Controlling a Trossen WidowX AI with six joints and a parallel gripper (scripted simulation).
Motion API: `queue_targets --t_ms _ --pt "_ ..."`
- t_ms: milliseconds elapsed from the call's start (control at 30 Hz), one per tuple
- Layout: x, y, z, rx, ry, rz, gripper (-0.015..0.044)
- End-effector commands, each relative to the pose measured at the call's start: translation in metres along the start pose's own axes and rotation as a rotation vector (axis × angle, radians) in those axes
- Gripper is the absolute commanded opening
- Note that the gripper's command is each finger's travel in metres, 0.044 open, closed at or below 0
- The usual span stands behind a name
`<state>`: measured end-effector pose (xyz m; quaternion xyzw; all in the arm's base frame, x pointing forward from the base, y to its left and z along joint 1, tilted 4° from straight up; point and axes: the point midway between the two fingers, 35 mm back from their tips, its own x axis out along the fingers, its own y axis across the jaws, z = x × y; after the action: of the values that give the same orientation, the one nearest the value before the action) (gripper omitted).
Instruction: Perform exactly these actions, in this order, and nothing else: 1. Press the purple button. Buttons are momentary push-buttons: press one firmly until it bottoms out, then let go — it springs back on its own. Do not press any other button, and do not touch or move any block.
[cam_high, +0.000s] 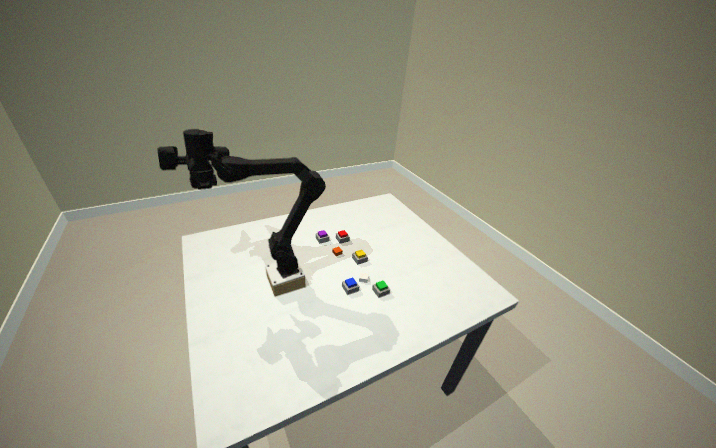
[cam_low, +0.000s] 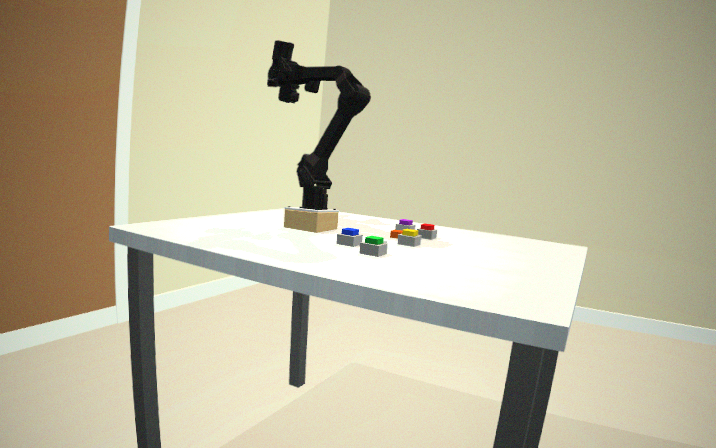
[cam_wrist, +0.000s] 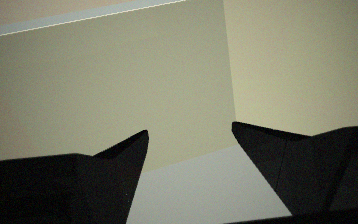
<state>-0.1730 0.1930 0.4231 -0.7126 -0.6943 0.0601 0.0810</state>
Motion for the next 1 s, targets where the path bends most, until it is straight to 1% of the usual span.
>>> queue_targets --t_ms 0,67,233,367,500,733,967 --pt "0.002 0.0 0.001 0.007 0.0 0.003 0.04" --pt "0.014 0.003 0.005 0.064 0.0 0.029 0.04" --pt "0.064 0.025 0.026 0.293 -0.016 0.14 0.04" --pt "0.101 0.057 0.046 0.497 -0.034 0.256 0.04" --pt "0.133 0.1 0.068 0.723 -0.042 0.401 0.04" --pt "0.158 0.167 0.096 1.043 -0.013 0.628 0.04" --pt "0.162 0.245 0.125 1.409 0.098 0.908 0.04"
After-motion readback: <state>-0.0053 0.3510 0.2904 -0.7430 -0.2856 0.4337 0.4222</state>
